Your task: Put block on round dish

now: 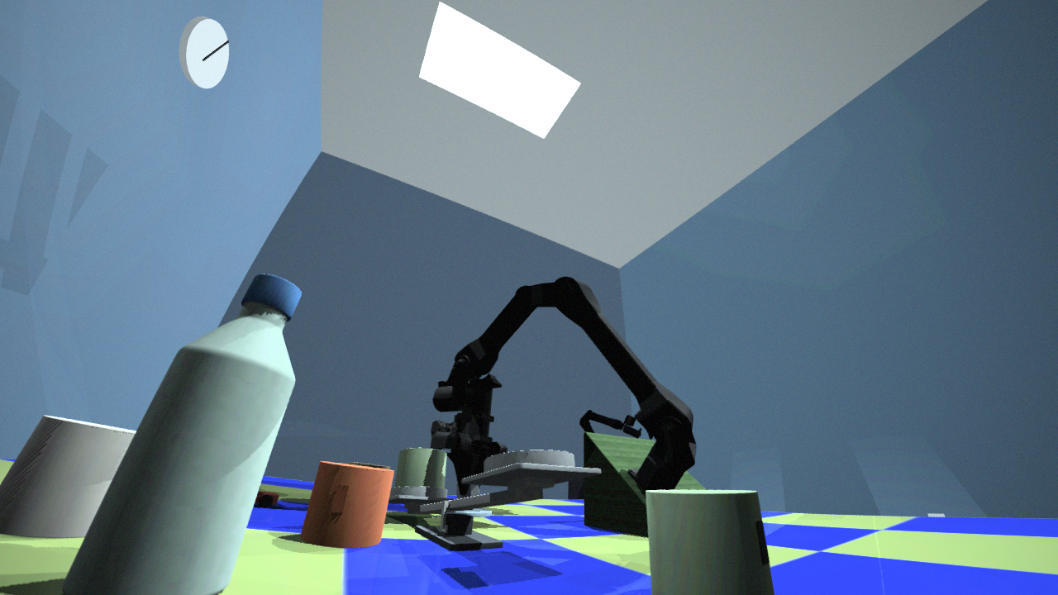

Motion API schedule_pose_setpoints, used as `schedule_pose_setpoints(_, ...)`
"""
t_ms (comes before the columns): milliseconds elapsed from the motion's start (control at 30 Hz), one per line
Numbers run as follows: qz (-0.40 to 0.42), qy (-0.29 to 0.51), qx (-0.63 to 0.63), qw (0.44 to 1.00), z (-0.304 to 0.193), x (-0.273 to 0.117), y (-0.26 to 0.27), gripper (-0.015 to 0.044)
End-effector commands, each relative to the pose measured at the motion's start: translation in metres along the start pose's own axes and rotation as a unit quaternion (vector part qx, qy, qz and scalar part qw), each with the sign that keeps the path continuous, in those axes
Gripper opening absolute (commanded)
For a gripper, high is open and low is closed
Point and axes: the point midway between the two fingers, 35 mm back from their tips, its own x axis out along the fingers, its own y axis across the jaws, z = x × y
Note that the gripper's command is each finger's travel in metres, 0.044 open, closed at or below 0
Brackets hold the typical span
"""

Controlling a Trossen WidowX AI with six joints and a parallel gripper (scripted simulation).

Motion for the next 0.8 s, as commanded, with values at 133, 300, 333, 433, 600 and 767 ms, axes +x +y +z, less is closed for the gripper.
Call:
schedule_pose_setpoints(133,0.003,-0.007,0.002,1.0,0.003,0.007,0.001,0.0)
schedule_pose_setpoints(300,0.003,-0.007,0.001,1.0,0.003,0.015,0.001,0.0)
schedule_pose_setpoints(333,0.003,-0.007,0.001,1.0,0.003,0.017,0.001,0.0)
schedule_pose_setpoints(433,0.0,-0.004,-0.001,1.0,0.001,0.014,0.0,0.0053)
schedule_pose_setpoints(600,0.0,-0.004,-0.001,1.0,0.001,0.014,0.0,0.0184)
schedule_pose_setpoints(767,0.0,-0.004,-0.001,1.0,0.001,0.014,0.0,0.0315)
